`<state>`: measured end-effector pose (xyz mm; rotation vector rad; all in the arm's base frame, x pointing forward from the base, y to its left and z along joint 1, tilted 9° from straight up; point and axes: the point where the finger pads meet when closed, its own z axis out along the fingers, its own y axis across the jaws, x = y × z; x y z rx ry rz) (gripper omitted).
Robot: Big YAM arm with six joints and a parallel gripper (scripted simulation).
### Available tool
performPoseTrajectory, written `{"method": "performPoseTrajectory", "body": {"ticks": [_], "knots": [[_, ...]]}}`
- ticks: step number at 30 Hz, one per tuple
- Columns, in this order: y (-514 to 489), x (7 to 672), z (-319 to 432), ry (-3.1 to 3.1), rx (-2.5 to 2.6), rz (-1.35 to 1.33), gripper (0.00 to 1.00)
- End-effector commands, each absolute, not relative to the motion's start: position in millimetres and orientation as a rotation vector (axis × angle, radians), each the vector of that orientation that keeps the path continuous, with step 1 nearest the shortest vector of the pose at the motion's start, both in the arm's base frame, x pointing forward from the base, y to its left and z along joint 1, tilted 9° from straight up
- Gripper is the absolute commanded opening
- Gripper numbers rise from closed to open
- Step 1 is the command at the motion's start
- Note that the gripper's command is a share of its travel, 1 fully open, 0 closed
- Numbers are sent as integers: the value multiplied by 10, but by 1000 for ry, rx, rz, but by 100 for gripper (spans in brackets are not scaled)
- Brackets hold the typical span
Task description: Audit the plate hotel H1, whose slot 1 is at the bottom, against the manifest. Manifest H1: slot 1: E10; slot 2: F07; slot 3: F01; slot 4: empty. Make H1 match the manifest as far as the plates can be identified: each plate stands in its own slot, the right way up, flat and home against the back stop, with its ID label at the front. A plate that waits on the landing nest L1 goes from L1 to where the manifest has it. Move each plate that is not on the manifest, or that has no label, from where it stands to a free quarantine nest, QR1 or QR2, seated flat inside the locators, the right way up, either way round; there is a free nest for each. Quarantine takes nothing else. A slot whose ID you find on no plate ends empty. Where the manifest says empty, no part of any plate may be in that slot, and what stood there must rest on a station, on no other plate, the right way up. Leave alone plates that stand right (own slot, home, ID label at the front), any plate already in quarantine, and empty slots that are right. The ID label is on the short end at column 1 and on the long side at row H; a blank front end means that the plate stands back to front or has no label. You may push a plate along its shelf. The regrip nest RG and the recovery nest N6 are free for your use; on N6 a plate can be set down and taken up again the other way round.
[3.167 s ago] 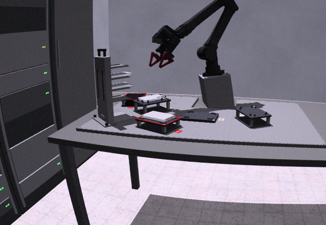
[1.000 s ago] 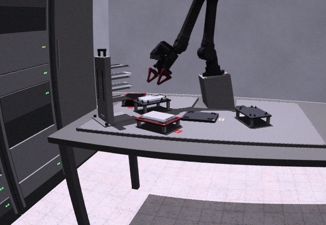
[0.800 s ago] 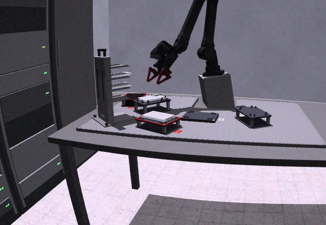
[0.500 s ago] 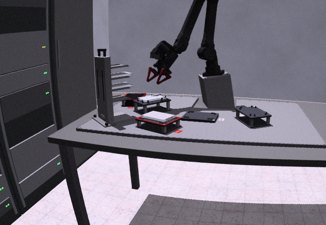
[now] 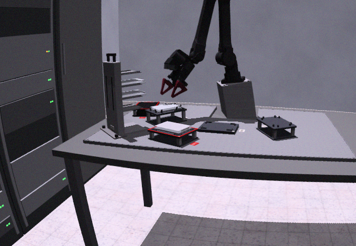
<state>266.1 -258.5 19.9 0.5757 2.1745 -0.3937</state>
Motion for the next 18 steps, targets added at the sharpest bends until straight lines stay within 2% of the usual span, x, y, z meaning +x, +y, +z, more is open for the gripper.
{"method": "performPoseTrajectory", "body": {"ticks": [1, 18], "knots": [[-2643, 2657, 116, 2157, 569, -414, 100], [-2566, 2521, 17, 2155, 564, -417, 100]]}}
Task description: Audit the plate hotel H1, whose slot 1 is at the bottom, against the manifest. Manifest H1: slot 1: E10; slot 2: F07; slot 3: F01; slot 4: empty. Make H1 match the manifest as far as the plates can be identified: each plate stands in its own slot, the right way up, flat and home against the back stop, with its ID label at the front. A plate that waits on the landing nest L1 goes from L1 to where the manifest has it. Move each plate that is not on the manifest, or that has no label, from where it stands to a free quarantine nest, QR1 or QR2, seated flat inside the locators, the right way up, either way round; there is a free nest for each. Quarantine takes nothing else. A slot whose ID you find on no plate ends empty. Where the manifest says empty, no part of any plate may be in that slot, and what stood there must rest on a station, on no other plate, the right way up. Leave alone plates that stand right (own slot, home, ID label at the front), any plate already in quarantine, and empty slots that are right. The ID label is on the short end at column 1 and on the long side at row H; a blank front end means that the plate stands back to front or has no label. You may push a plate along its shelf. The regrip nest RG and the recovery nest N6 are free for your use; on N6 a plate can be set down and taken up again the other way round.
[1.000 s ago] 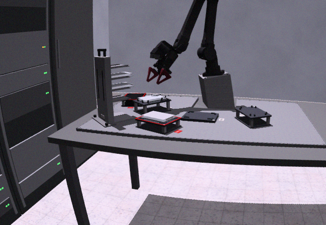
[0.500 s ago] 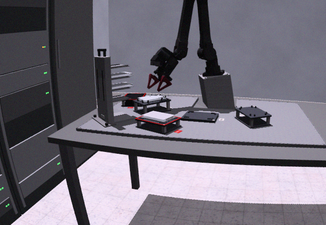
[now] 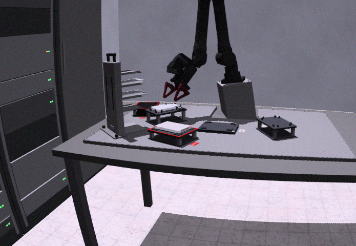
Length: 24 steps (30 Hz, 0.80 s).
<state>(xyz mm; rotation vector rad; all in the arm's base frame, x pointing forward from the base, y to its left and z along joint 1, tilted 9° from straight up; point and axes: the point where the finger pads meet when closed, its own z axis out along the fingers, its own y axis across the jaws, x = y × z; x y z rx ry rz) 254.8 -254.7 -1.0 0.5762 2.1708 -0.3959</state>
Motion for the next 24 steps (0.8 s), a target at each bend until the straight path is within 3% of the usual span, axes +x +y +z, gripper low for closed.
{"method": "performPoseTrajectory", "body": {"ticks": [1, 24], "knots": [[-2564, 2510, 14, 2154, 564, -418, 100], [-2425, 2364, -140, 2161, 556, -406, 100]]}}
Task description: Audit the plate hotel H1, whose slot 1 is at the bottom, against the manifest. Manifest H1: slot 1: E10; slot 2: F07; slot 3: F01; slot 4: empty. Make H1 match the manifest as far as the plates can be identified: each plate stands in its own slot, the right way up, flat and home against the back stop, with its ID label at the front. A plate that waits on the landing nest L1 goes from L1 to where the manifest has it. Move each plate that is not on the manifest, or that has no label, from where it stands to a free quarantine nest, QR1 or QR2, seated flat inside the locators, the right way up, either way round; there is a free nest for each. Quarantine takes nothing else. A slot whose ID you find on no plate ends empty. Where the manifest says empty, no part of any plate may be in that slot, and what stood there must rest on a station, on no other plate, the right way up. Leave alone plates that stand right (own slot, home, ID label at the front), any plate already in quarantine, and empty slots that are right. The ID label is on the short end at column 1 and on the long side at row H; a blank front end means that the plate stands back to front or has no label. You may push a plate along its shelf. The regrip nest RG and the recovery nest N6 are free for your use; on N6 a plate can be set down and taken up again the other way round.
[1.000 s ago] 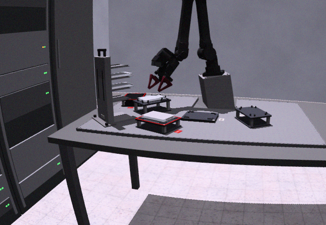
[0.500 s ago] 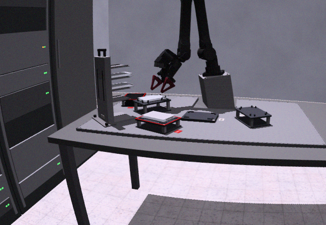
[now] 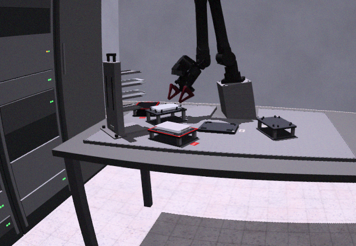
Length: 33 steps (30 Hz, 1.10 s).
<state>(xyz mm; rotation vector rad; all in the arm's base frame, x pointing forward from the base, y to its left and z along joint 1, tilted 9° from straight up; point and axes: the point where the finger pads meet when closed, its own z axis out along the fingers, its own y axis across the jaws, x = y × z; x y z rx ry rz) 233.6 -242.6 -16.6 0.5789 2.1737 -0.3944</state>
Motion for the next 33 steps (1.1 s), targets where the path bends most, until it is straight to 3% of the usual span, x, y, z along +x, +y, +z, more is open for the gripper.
{"method": "performPoseTrajectory", "body": {"ticks": [1, 33], "knots": [[-2440, 2377, -142, 2158, 555, -408, 100], [-2513, 2357, -415, 2152, 564, -417, 100]]}}
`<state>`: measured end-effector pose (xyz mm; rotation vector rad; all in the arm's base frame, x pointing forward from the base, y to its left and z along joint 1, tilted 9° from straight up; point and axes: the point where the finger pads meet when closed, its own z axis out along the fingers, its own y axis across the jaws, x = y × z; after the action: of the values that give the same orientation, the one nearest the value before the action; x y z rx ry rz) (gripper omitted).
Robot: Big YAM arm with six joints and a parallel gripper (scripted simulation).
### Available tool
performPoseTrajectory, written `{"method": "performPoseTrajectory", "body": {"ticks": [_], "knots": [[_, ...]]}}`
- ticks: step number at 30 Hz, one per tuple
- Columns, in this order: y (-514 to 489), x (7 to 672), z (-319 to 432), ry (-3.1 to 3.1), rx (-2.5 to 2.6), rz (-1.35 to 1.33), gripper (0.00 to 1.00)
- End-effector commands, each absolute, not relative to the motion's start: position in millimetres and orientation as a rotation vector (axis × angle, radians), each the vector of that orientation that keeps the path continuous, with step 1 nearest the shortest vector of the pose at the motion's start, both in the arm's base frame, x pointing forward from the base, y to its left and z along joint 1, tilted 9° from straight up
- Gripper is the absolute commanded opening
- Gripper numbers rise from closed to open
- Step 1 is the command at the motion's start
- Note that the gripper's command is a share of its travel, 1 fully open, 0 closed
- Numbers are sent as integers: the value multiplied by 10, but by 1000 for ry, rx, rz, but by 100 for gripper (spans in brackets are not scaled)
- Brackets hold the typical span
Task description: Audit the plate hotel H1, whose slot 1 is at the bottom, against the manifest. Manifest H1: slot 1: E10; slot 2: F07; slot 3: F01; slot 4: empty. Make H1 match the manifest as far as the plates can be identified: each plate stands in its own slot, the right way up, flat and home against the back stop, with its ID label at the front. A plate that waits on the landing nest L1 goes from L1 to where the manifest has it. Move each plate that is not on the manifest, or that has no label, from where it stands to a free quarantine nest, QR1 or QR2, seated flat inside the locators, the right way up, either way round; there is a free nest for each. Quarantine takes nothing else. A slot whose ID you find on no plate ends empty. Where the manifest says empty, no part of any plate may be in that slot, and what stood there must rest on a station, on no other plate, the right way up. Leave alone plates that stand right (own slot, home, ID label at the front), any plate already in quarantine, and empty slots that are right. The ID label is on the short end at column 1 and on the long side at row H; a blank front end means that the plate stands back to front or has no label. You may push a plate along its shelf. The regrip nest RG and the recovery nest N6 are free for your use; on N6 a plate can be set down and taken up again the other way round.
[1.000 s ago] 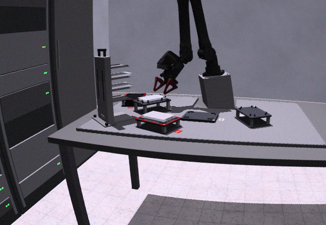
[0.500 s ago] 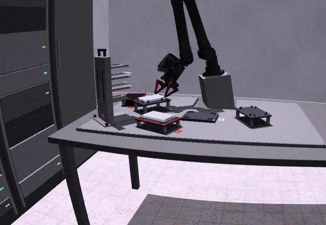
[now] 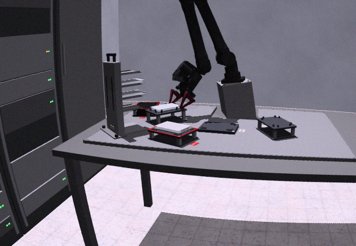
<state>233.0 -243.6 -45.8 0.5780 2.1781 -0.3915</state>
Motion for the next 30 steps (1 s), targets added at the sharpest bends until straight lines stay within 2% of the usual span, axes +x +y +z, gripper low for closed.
{"method": "performPoseTrajectory", "body": {"ticks": [1, 17, 18, 30], "knots": [[-2504, 2362, -427, 2152, 564, -414, 100], [-2466, 2353, -436, 2159, 567, -405, 100], [-2466, 2353, -436, 2159, 567, -405, 86], [-2466, 2353, -436, 2159, 567, -405, 86]]}}
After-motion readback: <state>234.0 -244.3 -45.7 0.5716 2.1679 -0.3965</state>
